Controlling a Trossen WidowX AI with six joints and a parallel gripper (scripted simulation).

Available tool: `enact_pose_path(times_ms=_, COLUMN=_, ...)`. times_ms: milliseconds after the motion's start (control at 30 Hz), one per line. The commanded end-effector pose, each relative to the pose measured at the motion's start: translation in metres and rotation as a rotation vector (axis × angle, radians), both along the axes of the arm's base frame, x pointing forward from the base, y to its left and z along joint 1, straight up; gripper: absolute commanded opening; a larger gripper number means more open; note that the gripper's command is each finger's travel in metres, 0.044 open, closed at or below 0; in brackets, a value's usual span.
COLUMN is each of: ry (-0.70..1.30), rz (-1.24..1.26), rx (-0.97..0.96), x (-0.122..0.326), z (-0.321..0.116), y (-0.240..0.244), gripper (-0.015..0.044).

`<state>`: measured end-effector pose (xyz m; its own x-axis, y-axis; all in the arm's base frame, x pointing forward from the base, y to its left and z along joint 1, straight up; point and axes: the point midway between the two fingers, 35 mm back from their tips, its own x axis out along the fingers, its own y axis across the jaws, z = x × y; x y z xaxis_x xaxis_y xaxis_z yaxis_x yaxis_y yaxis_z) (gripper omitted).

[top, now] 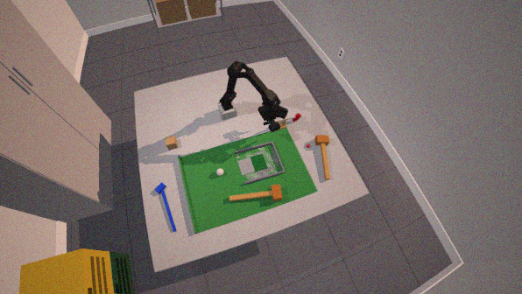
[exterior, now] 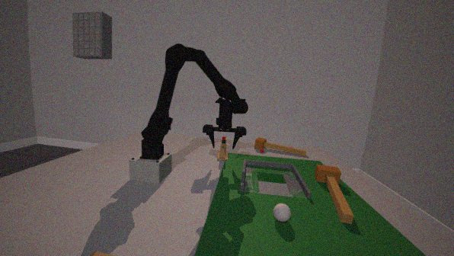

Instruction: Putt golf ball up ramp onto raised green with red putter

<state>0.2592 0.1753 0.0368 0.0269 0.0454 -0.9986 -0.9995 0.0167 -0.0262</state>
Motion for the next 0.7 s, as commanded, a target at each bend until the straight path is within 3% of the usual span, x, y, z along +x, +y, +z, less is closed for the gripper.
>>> enact_pose_path(times_ms=0, ry=-0.001, rz=0.000, rx=0.001, x=0.0002, z=0.0006, y=0.0002, gripper=0.0335)
enact_pose_path(times_ms=400, ry=-0.001, rz=0.000, rx=0.001, x=0.0002, z=0.0006, y=0.0002, gripper=0.0020)
enact_pose_path(times_ms=667, ry=-0.001, rz=0.000, rx=0.001, x=0.0009, z=0.0062, y=0.0006, gripper=0.0000)
